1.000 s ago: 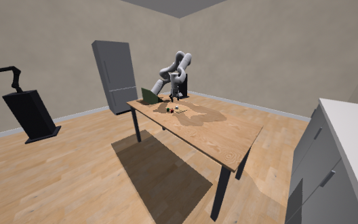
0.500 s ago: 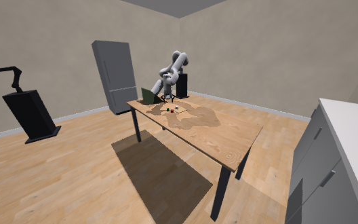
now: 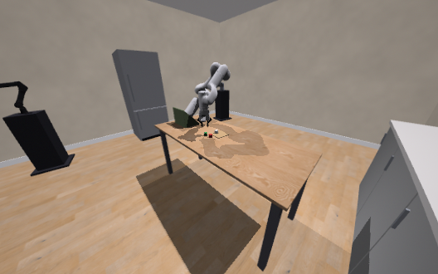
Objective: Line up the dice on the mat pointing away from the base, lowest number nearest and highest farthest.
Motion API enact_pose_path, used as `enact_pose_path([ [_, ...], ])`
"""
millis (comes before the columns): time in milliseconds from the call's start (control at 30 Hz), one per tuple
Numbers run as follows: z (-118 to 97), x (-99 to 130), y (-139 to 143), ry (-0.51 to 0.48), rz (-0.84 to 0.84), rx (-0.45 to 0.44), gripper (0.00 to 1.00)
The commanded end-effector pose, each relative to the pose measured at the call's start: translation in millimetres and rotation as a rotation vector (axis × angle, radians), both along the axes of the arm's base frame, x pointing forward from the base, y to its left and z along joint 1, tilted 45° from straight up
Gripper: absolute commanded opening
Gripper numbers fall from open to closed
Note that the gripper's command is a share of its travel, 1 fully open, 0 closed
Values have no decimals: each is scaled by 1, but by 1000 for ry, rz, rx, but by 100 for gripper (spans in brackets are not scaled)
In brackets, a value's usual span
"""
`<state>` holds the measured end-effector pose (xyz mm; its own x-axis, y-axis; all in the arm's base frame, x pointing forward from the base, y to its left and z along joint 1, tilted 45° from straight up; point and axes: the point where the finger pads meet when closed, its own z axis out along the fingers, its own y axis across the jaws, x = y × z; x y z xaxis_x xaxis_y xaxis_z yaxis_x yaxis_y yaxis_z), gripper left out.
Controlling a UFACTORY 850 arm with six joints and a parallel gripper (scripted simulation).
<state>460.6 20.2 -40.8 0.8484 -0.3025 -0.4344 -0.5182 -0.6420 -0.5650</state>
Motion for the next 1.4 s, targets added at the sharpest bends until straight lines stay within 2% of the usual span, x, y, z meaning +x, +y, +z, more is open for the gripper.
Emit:
enact_pose_path([
  [0, 0, 1, -1, -1, -1, -1, 47],
  [1367, -6, 0, 6, 0, -1, -1, 47],
])
